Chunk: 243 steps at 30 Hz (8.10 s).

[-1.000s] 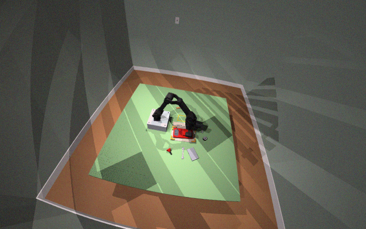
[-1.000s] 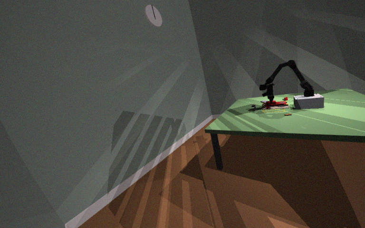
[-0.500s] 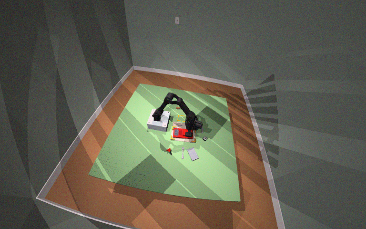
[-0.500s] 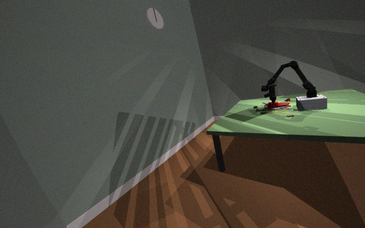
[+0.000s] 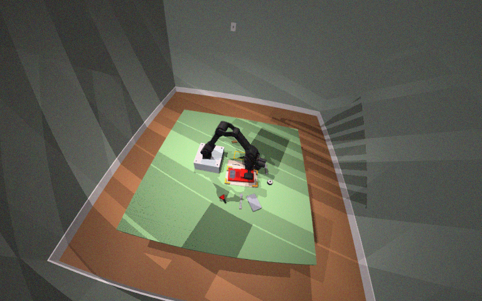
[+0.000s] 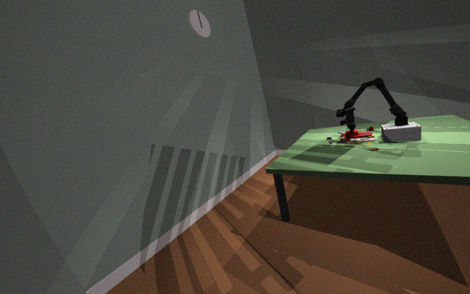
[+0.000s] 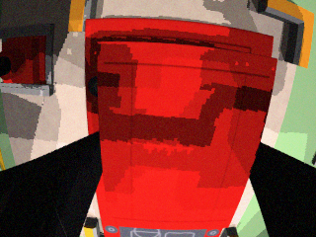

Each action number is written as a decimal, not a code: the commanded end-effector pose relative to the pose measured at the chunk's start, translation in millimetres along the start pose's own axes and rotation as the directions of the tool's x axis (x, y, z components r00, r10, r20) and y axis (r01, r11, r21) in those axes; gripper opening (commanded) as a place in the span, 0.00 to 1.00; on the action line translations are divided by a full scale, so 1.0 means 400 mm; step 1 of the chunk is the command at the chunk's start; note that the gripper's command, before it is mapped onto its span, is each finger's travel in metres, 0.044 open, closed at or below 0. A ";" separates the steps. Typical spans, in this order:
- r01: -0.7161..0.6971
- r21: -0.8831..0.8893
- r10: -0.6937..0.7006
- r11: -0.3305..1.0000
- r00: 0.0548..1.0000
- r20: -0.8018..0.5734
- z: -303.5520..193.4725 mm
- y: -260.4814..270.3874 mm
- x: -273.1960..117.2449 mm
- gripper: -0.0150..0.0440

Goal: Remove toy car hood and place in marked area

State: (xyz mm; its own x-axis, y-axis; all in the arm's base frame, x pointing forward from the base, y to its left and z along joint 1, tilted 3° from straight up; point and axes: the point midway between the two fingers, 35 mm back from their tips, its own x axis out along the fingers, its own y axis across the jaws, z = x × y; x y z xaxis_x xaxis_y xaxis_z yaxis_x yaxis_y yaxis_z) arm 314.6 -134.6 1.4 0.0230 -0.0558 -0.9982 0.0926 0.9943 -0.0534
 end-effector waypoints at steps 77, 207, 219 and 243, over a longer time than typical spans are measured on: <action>-0.015 0.002 0.015 1.000 1.000 0.004 -0.022 0.520 -0.160 0.25; -0.015 0.002 0.015 1.000 1.000 0.004 -0.024 0.523 0.082 0.25; -0.017 0.007 0.017 1.000 1.000 0.009 -0.022 0.524 0.077 0.65; -0.017 0.007 0.017 1.000 1.000 -0.002 -0.020 0.521 -0.104 1.00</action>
State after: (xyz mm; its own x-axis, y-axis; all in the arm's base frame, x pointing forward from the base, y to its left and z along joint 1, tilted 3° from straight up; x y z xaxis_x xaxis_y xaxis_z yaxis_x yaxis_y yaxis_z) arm 326.2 75.5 32.4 0.0290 -0.0401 -0.9988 0.0932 0.9949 -0.0372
